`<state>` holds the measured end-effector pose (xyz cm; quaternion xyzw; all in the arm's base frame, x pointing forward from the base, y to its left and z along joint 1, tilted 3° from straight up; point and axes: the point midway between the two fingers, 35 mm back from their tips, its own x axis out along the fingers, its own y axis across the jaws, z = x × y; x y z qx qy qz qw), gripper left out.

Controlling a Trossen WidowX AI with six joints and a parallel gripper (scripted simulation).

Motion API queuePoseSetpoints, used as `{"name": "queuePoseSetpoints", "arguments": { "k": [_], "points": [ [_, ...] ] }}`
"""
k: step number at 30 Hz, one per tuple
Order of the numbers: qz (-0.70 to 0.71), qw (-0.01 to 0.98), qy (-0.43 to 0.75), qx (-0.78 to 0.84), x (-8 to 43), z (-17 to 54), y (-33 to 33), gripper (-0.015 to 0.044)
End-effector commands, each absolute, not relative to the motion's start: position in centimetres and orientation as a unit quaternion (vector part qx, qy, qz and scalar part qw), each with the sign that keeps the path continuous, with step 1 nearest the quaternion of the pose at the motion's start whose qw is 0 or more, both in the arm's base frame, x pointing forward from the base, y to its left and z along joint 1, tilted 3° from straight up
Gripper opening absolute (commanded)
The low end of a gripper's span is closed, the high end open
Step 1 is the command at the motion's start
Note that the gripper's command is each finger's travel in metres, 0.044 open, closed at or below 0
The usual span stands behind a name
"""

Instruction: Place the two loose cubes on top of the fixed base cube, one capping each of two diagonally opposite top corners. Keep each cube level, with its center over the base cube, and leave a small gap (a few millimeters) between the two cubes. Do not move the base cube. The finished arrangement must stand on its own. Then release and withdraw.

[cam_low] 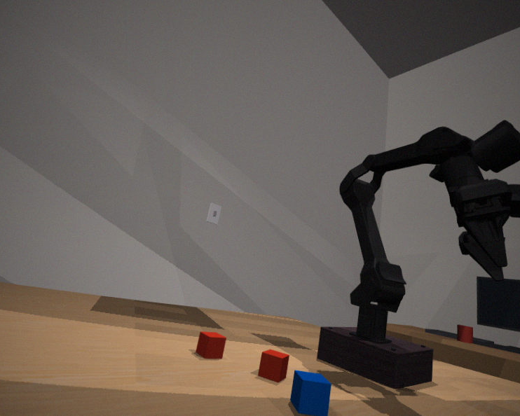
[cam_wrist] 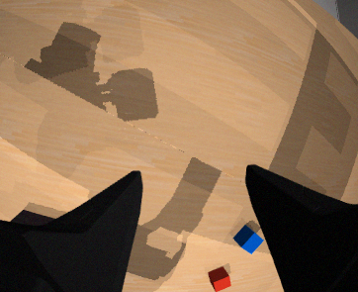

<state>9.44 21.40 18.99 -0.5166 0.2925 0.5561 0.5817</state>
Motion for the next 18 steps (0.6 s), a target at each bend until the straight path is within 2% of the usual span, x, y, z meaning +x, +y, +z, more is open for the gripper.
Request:
{"name": "queuePoseSetpoints", "arguments": {
  "k": [1,10,18],
  "points": [
    [0.507,0.630,0.364,-0.462,11.5,18.4,20.6,0.0265],
    [0.361,0.721,0.503,-0.311,16.4,17.1,17.8,0.0265],
    [0.207,0.765,0.590,-0.154,20.1,15.8,14.3,0.0265]
  ]
}}
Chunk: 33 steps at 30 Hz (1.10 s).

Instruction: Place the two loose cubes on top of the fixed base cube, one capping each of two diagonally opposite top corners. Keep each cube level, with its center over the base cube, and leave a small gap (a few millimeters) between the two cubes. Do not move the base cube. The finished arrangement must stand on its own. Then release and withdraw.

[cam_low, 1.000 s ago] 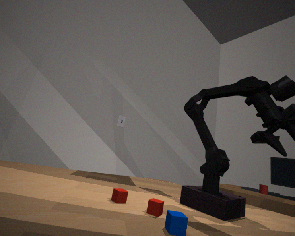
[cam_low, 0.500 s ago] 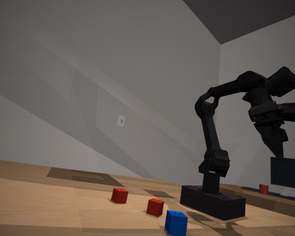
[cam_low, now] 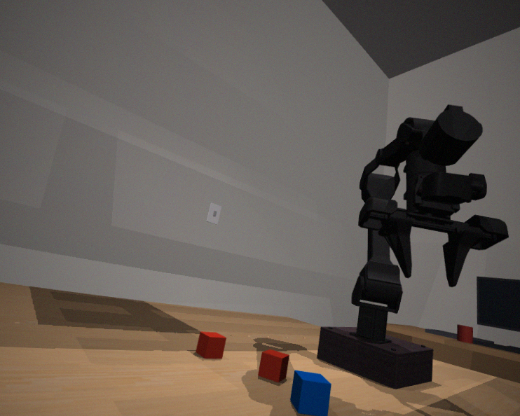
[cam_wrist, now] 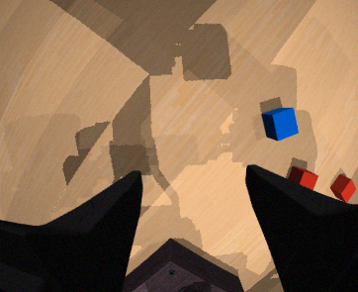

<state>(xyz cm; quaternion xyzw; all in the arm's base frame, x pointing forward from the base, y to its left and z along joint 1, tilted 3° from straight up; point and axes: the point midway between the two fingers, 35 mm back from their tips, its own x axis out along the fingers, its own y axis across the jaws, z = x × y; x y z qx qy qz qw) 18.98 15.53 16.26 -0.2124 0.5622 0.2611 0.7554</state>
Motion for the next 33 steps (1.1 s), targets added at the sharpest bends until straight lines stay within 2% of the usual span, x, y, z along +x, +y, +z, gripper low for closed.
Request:
{"name": "queuePoseSetpoints", "arguments": {
  "k": [1,14,27,33],
  "points": [
    [0.186,0.768,0.598,-0.134,20.5,15.6,13.8,0.0265],
    [-0.089,0.745,0.646,0.141,24.5,13.6,6.2,0.0265],
    [-0.351,0.613,0.585,0.397,25.5,11.4,-2.4,0.0265],
    [-0.379,0.592,0.572,0.424,25.4,11.2,-3.4,0.0265]
  ]
}}
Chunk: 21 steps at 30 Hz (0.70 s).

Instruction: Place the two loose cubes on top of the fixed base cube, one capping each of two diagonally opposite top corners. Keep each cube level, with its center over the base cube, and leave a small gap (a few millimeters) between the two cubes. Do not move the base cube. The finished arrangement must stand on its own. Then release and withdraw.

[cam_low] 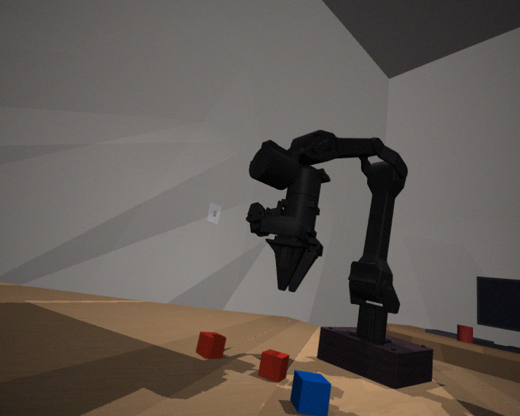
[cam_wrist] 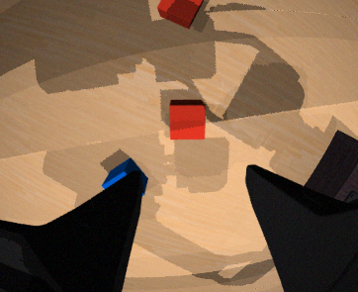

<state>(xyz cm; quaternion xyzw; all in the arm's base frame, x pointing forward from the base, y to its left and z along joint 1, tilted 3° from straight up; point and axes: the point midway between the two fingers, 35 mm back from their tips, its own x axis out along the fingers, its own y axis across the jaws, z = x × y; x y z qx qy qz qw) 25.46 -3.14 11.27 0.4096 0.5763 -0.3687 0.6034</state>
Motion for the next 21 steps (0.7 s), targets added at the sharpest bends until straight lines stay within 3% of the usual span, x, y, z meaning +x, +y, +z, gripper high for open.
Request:
{"name": "queuePoseSetpoints", "arguments": {
  "k": [1,21],
  "points": [
    [-0.379,0.592,0.572,0.424,25.4,11.2,-3.4,0.0265],
    [-0.379,0.592,0.572,0.424,25.9,3.5,-3.1,0.0265]
  ]
}}
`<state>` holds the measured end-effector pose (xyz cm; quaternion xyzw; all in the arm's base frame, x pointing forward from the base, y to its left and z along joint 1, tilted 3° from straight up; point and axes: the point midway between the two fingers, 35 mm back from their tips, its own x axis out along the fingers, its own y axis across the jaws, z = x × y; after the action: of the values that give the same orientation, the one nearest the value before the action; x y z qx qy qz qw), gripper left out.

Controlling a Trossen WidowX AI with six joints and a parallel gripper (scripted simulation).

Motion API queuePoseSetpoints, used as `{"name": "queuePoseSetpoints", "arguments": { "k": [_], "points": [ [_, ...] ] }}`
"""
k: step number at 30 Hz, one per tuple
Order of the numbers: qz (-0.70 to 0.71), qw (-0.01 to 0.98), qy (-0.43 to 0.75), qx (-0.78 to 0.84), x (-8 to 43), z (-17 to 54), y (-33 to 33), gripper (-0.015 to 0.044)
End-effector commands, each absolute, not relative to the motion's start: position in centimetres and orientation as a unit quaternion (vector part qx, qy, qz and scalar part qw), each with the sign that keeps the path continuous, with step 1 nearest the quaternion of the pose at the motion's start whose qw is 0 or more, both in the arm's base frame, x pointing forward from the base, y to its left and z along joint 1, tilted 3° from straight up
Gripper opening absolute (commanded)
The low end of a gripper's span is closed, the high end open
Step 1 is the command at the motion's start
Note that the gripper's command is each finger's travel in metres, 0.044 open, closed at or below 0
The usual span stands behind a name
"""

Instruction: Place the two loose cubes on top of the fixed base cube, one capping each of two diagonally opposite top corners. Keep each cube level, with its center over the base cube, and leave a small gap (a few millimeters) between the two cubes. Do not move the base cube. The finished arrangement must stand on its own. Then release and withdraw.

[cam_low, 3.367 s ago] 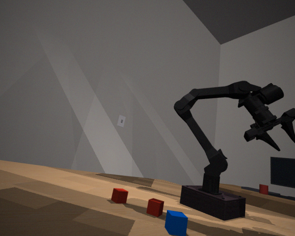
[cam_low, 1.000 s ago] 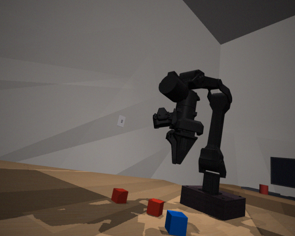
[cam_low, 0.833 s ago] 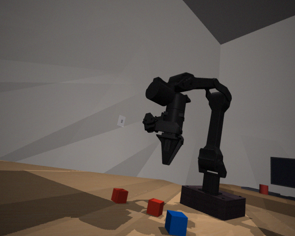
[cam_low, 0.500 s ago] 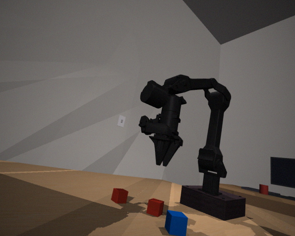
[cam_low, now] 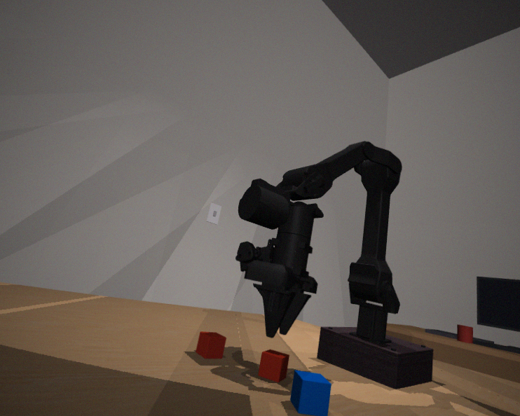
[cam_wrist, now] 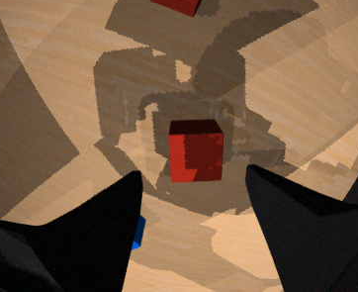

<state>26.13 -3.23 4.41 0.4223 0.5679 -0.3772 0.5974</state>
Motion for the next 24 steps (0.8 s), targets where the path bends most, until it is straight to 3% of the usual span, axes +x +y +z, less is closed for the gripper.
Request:
{"name": "queuePoseSetpoints", "arguments": {
  "k": [1,24],
  "points": [
    [-0.379,0.592,0.572,0.424,25.9,3.5,-3.1,0.0265],
    [-0.379,0.592,0.572,0.424,26.1,0.2,-3.0,0.0265]
  ]
}}
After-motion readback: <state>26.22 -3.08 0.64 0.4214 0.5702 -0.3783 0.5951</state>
